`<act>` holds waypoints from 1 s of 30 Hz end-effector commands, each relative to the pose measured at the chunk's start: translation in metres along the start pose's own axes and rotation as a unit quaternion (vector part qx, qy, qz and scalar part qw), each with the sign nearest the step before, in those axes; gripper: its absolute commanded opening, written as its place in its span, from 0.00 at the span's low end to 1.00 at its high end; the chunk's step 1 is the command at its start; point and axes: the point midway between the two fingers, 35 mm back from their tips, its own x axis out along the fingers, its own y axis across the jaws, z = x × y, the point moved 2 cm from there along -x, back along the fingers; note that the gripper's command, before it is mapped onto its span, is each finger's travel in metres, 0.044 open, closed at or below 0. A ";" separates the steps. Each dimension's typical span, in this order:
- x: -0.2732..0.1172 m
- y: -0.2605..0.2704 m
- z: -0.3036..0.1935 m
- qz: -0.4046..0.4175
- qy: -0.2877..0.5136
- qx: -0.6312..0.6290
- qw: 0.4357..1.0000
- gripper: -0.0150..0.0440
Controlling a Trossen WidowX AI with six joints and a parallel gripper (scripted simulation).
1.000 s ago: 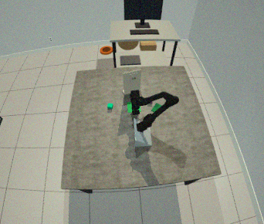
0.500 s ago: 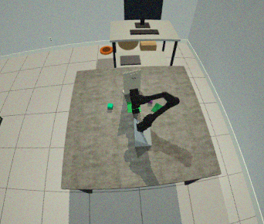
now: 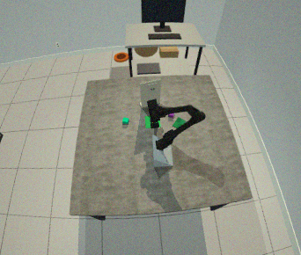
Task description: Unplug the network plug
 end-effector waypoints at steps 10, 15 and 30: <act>-0.017 0.010 0.002 0.006 -0.002 0.005 1.000 0.52; -0.022 0.013 0.003 0.007 -0.002 0.005 1.000 0.52; -0.038 0.023 0.001 0.002 -0.001 0.000 1.000 0.52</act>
